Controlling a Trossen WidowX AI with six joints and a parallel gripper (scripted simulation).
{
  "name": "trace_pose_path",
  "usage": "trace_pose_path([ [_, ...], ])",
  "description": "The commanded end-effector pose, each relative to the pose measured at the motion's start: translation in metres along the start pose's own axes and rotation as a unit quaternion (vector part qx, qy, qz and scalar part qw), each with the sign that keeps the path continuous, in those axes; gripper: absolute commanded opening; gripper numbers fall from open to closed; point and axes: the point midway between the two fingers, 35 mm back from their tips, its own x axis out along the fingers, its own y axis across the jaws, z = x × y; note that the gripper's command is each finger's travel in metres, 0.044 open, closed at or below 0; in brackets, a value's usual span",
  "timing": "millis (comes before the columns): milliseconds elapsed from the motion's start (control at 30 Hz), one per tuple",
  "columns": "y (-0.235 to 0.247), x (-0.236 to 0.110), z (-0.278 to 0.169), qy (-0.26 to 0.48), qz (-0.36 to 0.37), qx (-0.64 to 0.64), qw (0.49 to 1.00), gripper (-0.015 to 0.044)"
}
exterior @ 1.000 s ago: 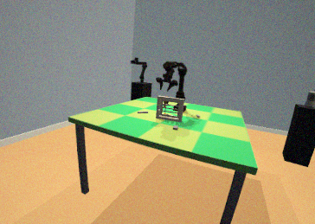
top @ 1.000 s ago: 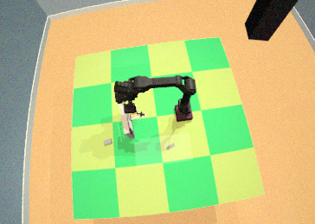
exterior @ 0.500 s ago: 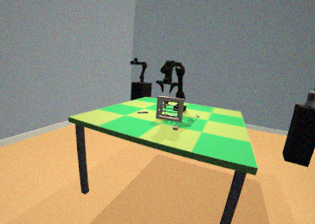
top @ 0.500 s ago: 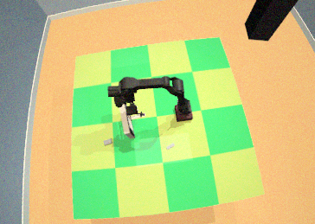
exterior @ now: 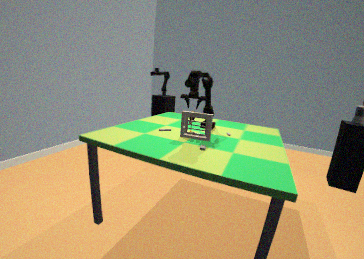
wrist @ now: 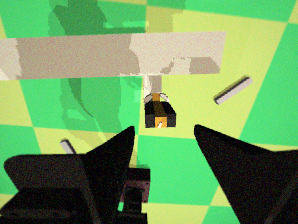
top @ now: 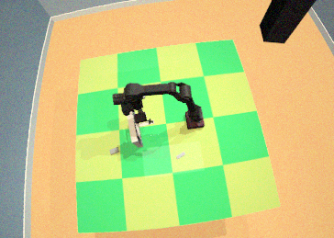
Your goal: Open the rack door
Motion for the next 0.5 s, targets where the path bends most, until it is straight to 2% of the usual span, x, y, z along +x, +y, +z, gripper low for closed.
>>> trace_pose_path([
  [0, 0.001, 0.010, 0.000, 0.006, 0.004, -0.003, 1.000, 0.0298],
  [467, 0.001, 0.033, 0.001, 0.006, 0.004, -0.003, 1.000, 0.0298],
])
